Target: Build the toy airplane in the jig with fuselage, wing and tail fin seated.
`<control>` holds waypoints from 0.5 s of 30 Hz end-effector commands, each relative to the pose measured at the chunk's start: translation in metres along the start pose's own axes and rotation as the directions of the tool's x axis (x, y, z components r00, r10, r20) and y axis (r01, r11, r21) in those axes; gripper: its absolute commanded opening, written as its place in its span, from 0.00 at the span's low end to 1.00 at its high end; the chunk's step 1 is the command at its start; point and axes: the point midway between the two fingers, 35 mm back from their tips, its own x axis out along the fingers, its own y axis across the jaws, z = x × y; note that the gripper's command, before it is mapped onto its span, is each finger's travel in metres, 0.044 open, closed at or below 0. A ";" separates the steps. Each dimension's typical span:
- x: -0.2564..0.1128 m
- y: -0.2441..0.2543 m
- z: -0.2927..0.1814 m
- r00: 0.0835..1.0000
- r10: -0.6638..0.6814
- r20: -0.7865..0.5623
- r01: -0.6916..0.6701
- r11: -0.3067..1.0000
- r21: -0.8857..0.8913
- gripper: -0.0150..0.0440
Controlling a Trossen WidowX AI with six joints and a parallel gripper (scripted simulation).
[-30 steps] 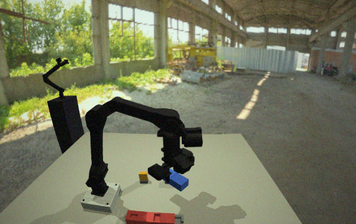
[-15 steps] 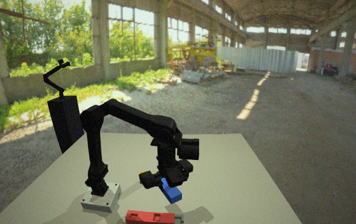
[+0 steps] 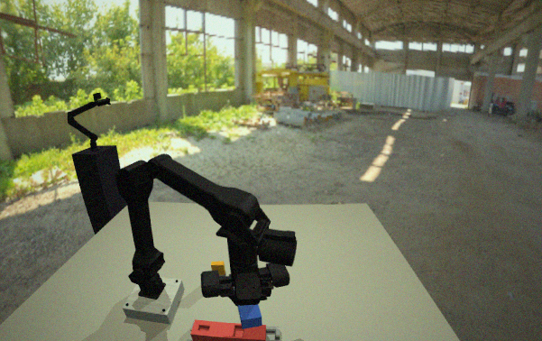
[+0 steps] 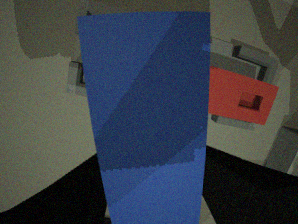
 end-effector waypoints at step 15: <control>0.008 -0.030 0.030 1.000 0.005 0.015 -0.009 0.962 0.274 0.39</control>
